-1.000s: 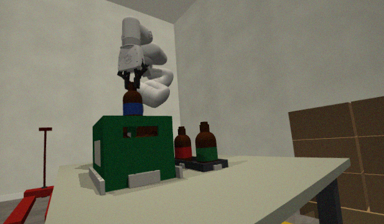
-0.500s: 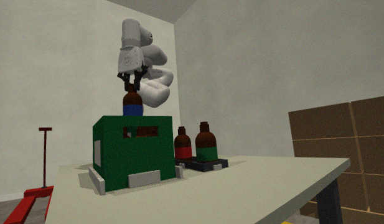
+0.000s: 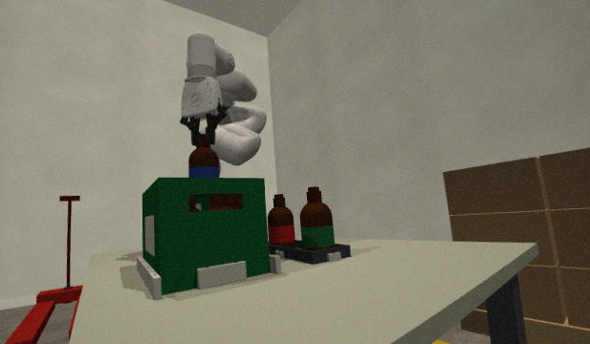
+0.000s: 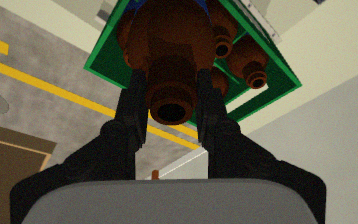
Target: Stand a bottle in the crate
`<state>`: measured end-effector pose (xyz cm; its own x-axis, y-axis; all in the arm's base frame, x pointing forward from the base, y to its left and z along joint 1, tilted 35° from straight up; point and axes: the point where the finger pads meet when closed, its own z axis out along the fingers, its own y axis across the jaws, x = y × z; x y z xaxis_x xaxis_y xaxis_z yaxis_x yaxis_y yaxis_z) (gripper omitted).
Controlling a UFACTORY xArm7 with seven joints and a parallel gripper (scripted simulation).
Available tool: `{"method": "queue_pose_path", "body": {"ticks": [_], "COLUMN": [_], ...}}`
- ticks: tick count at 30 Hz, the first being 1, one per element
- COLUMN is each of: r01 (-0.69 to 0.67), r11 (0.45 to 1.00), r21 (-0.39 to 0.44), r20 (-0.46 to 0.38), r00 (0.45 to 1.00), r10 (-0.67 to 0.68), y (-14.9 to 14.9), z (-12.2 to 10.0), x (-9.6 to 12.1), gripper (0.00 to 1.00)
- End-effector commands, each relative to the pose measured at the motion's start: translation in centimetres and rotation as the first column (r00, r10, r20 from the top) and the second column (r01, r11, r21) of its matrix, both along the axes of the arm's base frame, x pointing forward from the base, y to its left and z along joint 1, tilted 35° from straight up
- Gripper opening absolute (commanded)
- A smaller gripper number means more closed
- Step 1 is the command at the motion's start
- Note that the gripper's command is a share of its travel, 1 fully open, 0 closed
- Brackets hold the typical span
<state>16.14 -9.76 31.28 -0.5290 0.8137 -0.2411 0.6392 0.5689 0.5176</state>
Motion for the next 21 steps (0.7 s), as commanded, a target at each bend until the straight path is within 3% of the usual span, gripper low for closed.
{"method": "queue_pose_path", "body": {"ticks": [1,21], "r01": [0.001,0.001], "r11": [1.000,1.000], "r21": [-0.002,-0.002], "r20": [0.003,0.003], "r00": [1.000,1.000], "r10": [-0.001,-0.001], "y": [0.01,0.11], "z": [-0.43,-1.22], "x": [0.39,0.93], "gripper": [0.00,0.00]}}
